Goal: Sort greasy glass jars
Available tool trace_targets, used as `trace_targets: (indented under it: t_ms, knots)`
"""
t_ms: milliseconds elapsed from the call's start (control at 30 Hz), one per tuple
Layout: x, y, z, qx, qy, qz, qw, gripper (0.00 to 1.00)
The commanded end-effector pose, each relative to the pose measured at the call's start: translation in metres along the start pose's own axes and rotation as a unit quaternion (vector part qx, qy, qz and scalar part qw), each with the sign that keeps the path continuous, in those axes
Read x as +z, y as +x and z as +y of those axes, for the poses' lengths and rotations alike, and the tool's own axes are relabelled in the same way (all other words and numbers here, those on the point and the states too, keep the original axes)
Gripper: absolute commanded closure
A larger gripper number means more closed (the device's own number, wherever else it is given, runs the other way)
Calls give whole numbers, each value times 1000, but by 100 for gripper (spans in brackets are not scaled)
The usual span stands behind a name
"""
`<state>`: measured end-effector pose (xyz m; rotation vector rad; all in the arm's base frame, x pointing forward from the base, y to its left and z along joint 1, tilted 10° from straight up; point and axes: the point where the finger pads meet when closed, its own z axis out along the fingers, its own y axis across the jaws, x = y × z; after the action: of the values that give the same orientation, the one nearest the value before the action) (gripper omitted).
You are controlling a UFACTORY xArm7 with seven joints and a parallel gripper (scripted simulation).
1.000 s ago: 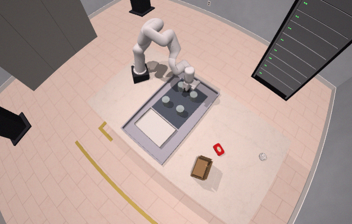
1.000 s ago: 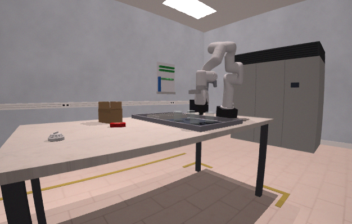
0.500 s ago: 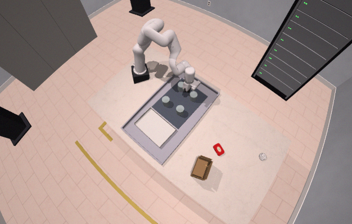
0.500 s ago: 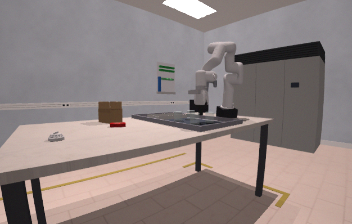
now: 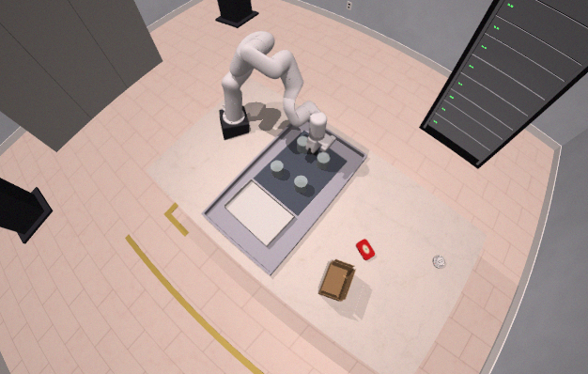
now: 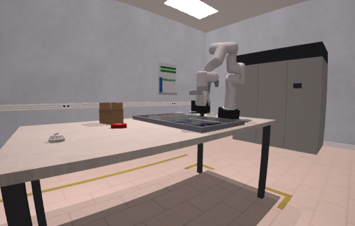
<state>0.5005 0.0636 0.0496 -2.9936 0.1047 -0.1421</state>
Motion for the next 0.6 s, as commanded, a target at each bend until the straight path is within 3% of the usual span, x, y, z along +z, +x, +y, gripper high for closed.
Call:
trace_targets:
  t_ms: [0, 567]
  knots:
    - [-2, 3, 0, 0, 0, 2, 1000, 100]
    - [-2, 9, 0, 0, 0, 2, 1000, 100]
